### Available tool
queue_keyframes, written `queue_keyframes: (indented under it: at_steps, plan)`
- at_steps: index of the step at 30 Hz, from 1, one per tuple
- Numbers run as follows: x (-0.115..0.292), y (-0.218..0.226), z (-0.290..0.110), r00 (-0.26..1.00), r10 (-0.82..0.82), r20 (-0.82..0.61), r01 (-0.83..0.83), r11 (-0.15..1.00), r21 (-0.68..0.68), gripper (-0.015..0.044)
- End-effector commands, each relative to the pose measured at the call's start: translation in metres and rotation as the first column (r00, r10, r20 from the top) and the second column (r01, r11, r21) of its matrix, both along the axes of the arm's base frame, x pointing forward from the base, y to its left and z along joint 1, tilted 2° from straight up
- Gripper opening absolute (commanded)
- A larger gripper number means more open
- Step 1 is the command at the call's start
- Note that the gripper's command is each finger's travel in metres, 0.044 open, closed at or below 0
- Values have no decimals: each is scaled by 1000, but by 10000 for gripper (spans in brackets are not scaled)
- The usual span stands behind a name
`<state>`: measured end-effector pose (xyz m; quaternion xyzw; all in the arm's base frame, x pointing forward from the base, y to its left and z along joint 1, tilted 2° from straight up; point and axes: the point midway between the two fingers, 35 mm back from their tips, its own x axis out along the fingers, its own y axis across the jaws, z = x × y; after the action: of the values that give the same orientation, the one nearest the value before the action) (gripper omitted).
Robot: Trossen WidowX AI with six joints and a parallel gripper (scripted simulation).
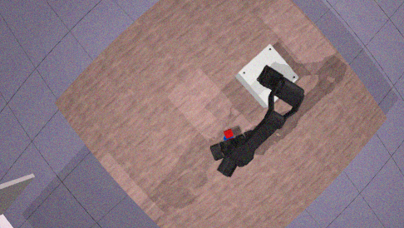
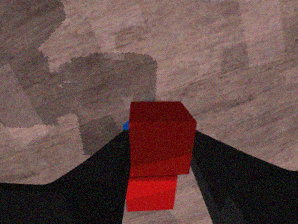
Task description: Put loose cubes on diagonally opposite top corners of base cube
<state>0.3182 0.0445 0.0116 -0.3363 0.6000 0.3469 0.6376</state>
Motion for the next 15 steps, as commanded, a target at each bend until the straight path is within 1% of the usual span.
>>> queue_keyframes:
  at_steps: [1,15]
  plan:
    - [-1,1,-5,1000,-5,-5,5,1000,4,105]
    - [-1,1,-6,1000,-5,-5,5,1000,4,105]
